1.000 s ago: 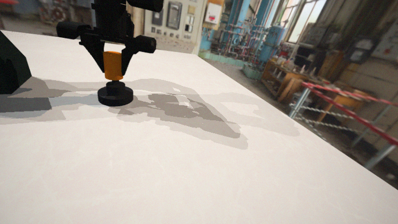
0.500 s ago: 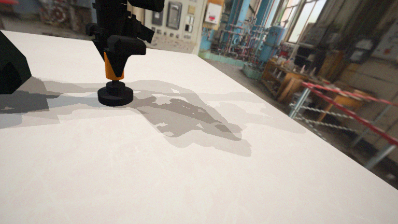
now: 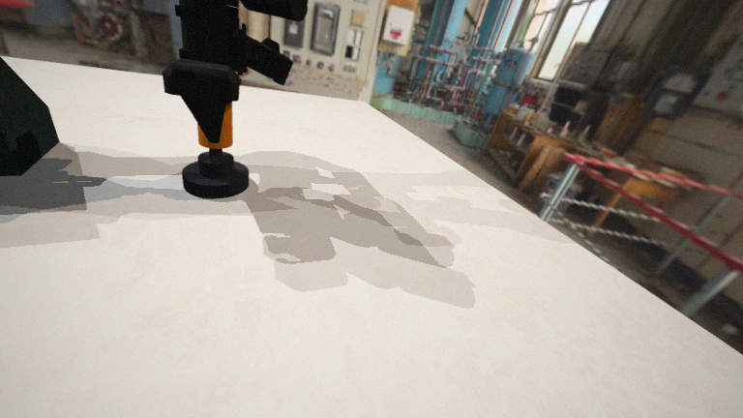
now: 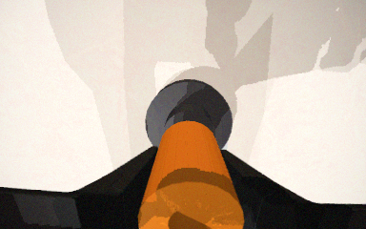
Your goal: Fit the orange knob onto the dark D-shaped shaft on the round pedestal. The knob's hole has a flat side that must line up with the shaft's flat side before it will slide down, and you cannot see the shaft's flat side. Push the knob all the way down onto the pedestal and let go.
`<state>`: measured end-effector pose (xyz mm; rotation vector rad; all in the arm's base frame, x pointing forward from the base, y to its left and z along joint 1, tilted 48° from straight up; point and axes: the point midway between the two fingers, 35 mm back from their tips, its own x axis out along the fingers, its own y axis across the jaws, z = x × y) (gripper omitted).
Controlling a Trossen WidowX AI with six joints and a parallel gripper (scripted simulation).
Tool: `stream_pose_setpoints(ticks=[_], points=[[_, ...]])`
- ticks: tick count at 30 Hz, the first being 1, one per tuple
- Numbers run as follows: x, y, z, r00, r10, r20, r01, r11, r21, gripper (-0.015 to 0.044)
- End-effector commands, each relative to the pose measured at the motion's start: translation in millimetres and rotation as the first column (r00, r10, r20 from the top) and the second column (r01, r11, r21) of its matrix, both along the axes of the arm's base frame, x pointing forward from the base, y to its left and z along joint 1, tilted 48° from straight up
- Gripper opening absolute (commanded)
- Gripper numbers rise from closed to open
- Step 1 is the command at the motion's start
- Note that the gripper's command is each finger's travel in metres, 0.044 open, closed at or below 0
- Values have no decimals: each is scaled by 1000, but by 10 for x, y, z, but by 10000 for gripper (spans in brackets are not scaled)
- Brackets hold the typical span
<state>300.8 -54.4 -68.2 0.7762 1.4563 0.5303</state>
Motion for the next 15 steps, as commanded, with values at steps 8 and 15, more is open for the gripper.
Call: stream_pose_setpoints(ticks=[8,15], points=[[-35,21,-15,1000,-6,-8,6,1000,0,0],[-21,26,-16,1000,-6,-8,6,1000,0,0]])
